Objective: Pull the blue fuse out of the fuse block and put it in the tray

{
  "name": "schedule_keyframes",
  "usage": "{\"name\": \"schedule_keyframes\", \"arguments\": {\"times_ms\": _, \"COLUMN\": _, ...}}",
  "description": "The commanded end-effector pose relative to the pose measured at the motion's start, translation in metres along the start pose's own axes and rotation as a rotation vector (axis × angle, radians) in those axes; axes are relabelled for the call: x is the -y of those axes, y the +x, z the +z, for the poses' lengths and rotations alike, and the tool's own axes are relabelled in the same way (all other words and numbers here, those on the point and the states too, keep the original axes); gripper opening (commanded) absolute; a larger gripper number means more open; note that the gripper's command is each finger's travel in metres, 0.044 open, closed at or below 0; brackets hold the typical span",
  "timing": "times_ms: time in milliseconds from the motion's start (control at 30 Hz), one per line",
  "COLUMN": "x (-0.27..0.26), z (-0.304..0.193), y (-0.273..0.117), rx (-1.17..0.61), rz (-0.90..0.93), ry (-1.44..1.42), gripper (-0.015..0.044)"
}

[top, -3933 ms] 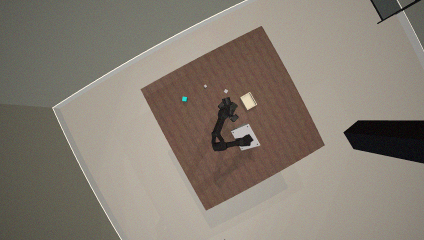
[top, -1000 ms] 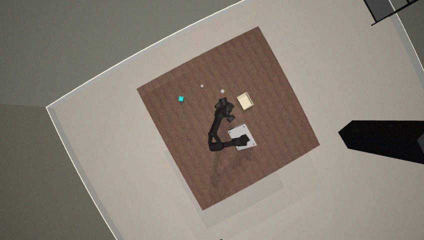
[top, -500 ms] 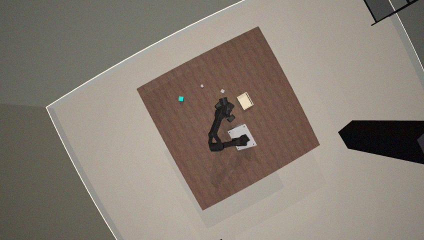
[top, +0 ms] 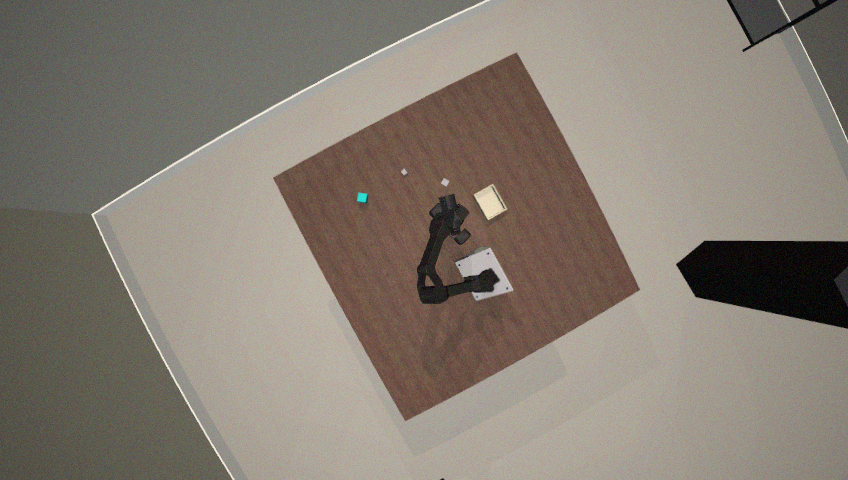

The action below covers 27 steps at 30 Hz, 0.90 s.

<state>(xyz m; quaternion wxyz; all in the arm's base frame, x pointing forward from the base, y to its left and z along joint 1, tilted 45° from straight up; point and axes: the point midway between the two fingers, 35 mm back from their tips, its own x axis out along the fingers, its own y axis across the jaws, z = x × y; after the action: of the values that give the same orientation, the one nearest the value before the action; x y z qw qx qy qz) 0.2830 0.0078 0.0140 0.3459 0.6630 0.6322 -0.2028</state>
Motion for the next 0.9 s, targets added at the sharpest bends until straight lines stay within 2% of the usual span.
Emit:
{"name": "schedule_keyframes", "arguments": {"times_ms": 0, "x": 0.0, "z": 0.0, "y": -0.002, "rx": 0.003, "rz": -0.001, "ry": -0.004, "gripper": 0.0}}
{"name": "schedule_keyframes", "arguments": {"times_ms": 600, "x": 0.0, "z": 0.001, "y": -0.026, "rx": 0.004, "rz": -0.002, "ry": -0.004, "gripper": 0.0}}
{"name": "schedule_keyframes", "arguments": {"times_ms": 867, "x": -0.002, "z": 0.04, "y": -0.031, "rx": 0.02, "rz": -0.001, "ry": -0.002, "gripper": 0.0}}
